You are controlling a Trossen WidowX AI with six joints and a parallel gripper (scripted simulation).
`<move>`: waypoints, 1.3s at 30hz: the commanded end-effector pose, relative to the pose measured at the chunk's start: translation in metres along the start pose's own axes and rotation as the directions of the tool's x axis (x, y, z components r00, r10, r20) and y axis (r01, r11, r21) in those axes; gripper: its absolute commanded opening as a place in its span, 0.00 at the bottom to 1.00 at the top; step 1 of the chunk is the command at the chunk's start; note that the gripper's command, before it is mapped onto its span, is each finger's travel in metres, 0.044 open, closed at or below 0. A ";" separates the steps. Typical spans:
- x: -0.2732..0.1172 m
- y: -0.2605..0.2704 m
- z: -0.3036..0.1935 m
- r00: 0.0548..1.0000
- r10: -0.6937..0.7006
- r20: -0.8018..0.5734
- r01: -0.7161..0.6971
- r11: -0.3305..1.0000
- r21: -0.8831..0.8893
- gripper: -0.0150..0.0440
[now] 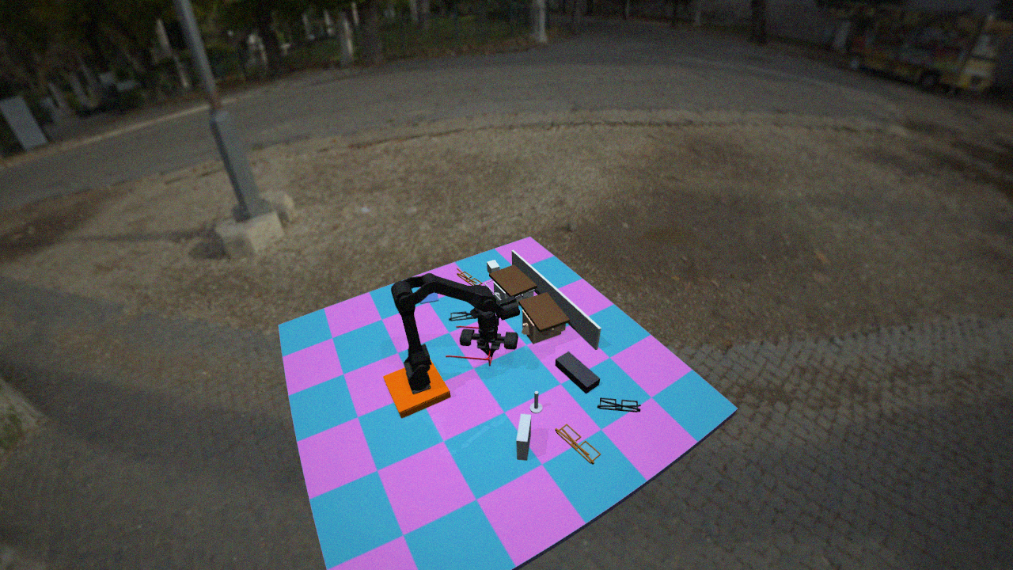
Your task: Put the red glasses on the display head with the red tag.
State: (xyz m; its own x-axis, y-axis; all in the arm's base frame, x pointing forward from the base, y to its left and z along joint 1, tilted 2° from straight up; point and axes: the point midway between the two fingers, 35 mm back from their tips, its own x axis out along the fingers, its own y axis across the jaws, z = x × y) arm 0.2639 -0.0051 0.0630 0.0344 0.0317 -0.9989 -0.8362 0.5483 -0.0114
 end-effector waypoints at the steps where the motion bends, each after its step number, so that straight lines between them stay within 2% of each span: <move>1: 0.006 0.002 -0.001 1.000 0.009 0.000 -0.009 1.000 0.004 0.25; 39: 0.035 0.007 -0.003 1.000 0.010 -0.001 -0.010 1.000 0.004 0.25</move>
State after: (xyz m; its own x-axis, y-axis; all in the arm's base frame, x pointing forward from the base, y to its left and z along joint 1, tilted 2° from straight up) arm 0.2604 -0.0037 0.0312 0.0331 0.0319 -0.9989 -0.8364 0.5481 -0.0102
